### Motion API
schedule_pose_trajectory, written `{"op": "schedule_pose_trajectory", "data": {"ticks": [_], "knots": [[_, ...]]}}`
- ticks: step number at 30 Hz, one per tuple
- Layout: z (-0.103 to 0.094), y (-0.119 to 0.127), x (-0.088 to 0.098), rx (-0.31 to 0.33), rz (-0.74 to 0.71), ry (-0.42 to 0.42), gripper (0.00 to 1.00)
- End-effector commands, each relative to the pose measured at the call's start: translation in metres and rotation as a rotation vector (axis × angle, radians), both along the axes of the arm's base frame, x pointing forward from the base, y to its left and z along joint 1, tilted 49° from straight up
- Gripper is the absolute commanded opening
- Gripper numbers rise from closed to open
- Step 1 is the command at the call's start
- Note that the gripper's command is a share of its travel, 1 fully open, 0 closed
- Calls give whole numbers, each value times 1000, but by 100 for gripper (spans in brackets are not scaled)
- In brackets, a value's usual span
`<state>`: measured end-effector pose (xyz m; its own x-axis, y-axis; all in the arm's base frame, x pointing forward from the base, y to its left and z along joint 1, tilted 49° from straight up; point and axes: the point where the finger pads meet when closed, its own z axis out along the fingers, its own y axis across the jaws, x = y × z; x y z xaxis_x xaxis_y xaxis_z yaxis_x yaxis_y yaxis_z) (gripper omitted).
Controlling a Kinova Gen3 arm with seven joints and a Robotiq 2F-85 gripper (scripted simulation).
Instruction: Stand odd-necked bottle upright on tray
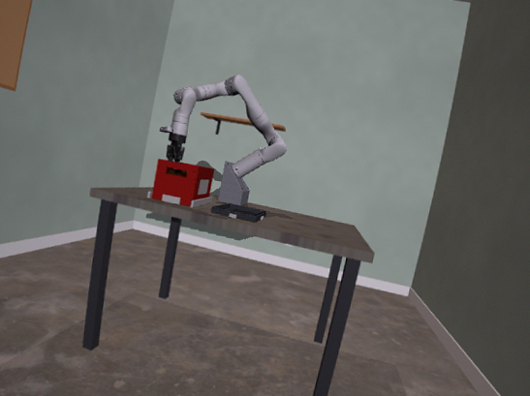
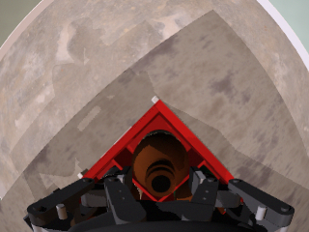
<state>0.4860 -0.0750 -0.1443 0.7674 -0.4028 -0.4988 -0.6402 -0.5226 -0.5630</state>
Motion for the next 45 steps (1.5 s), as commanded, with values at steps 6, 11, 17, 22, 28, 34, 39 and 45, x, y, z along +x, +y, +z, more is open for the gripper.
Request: {"op": "schedule_pose_trajectory", "data": {"ticks": [6, 11, 17, 22, 28, 34, 39, 45], "knots": [[1, -1, 1, -1, -2, -1, 64], [1, -1, 1, -1, -2, -1, 64], [1, -1, 1, -1, -2, -1, 64], [1, -2, 1, -1, -2, -1, 64], [5, -7, 1, -1, -2, -1, 64], [11, -14, 1, -1, -2, -1, 64], [22, -26, 2, -1, -2, -1, 64], [36, -41, 2, -1, -2, -1, 64]]}}
